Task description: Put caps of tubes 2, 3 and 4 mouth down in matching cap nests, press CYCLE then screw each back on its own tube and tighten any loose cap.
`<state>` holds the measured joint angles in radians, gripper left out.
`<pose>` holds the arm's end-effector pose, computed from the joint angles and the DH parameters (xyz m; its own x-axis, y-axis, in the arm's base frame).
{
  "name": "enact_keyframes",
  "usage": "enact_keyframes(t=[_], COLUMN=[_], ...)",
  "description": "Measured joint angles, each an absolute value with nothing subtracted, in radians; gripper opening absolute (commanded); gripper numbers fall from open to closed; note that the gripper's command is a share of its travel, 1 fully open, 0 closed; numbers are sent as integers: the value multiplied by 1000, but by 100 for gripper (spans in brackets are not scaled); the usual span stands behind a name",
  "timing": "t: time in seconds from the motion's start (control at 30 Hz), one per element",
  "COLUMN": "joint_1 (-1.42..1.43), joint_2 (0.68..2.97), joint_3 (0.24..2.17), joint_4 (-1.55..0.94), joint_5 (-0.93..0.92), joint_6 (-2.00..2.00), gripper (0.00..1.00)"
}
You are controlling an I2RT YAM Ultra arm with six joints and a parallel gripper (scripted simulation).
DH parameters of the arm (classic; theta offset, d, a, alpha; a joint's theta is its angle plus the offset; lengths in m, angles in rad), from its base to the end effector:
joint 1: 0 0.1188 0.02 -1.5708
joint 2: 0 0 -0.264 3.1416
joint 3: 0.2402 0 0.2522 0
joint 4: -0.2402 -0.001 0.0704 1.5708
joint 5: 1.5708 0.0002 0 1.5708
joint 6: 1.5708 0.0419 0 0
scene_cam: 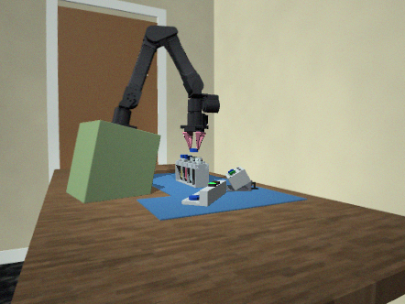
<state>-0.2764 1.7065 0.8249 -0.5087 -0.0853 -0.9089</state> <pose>0.2684 -0.0714 0.1191 -0.7846 -0.5944 -0.1764 -0.5885 0.8035 -0.0901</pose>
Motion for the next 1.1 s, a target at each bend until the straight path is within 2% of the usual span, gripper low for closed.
enact_keyframes(t=[0.3, 1.1], joint_1=[-109, -98], joint_2=[1729, 1729], joint_3=[885, 892], joint_4=[-519, -529], joint_5=[-53, -44], joint_6=[-722, -668], gripper=[0, 0])
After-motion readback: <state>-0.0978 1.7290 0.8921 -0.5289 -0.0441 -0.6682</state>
